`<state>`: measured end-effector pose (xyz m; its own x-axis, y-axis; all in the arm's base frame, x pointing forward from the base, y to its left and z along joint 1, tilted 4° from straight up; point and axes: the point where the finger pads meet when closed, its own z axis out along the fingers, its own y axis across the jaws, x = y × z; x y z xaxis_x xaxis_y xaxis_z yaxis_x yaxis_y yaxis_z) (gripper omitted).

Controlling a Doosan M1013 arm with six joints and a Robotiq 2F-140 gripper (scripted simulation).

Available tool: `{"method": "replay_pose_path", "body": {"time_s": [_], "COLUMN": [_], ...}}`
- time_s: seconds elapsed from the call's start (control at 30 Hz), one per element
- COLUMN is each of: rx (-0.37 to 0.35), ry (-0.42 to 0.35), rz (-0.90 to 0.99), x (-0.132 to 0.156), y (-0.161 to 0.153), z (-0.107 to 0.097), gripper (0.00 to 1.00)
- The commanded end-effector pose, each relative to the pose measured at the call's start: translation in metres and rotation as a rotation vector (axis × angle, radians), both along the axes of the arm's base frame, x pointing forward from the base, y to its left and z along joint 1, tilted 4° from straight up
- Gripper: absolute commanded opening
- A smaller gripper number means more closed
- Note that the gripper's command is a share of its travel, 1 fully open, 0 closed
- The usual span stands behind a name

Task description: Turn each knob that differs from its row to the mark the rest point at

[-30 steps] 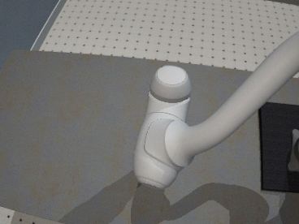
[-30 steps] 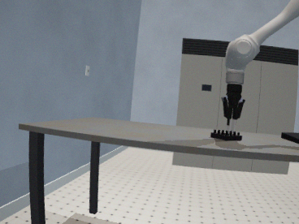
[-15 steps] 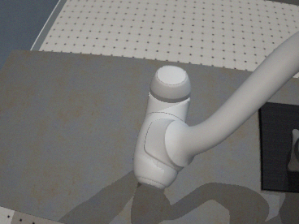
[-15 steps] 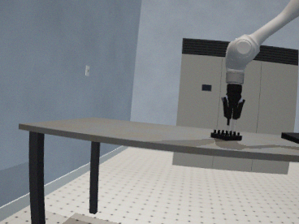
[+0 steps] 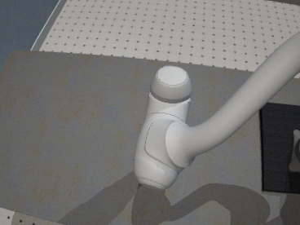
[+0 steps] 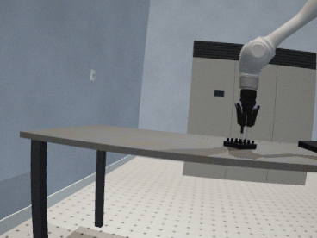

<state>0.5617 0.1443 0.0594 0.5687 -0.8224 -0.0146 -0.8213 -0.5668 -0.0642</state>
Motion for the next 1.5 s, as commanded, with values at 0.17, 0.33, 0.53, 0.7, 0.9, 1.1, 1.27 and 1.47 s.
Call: {"method": "replay_pose_path", "body": {"time_s": [0.17,0.33,0.53,0.7,0.9,1.1,1.27,1.47], "rx": [0.0,0.0,0.0,0.0,0.0,0.0,0.0,-0.003], "ry": [0.0,0.0,0.0,0.0,0.0,0.0,-0.001,-0.003], "rz": [0.0,0.0,0.0,0.0,0.0,0.0,0.014,0.066], "x": [0.0,0.0,0.0,0.0,0.0,0.0,0.0,0.0], "y": [0.0,0.0,0.0,0.0,0.0,0.0,0.0,0.0], "z": [0.0001,0.0001,0.0001,0.0001,0.0001,0.0001,0.0001,0.0001], "gripper": [0.05,0.05,0.05,0.05,0.05,0.05,0.05,0.05]}}
